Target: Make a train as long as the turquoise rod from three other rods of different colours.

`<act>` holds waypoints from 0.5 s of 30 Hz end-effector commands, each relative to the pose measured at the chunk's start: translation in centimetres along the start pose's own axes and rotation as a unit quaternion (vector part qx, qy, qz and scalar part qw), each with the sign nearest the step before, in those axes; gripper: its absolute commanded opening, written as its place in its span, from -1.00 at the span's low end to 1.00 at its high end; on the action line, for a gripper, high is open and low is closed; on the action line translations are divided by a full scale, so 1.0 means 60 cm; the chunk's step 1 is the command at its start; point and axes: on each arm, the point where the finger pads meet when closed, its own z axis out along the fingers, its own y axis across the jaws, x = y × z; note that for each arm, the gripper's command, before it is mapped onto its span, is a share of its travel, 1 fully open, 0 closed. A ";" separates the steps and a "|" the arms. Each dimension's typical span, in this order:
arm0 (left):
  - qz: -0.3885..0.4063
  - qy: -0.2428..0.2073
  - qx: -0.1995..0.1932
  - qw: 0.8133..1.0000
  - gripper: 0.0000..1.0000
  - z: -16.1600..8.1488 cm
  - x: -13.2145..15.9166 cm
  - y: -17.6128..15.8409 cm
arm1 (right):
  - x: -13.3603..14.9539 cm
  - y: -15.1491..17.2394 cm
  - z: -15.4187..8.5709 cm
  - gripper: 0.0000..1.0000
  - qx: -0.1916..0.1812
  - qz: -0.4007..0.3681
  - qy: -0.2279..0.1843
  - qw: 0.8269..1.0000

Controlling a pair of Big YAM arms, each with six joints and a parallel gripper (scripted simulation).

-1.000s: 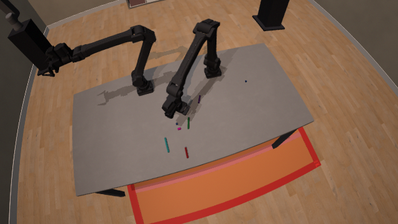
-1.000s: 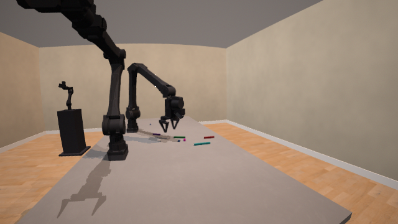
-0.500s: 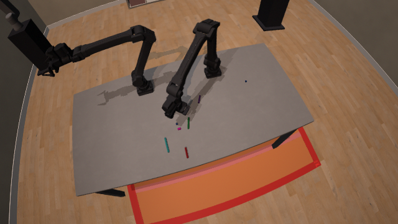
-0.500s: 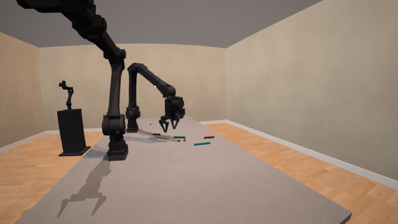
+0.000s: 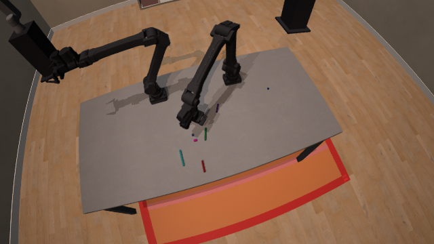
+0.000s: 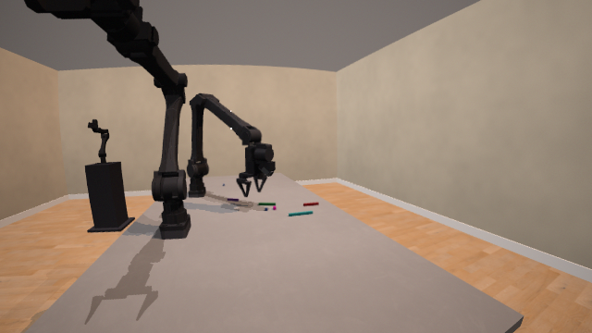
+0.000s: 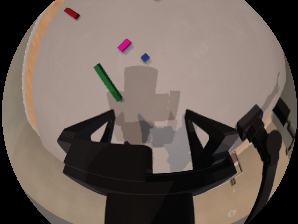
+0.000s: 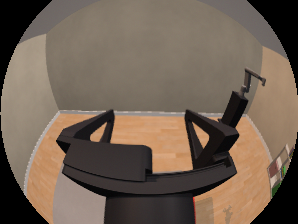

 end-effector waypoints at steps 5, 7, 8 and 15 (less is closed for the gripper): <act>0.011 -0.044 0.003 0.999 1.00 -0.047 -0.056 -0.007 | -0.011 -0.005 0.009 1.00 0.004 0.009 -0.013 1.000; 0.011 -0.044 0.003 0.999 1.00 -0.047 -0.056 -0.007 | -0.011 -0.005 0.009 1.00 0.004 0.009 -0.013 1.000; 0.009 -0.044 0.003 0.999 1.00 -0.046 -0.056 -0.006 | -0.011 -0.005 0.009 1.00 0.004 0.009 -0.013 1.000; -0.124 -0.024 0.004 0.992 1.00 -0.032 -0.062 0.019 | -0.011 -0.005 0.009 1.00 0.004 0.009 -0.013 1.000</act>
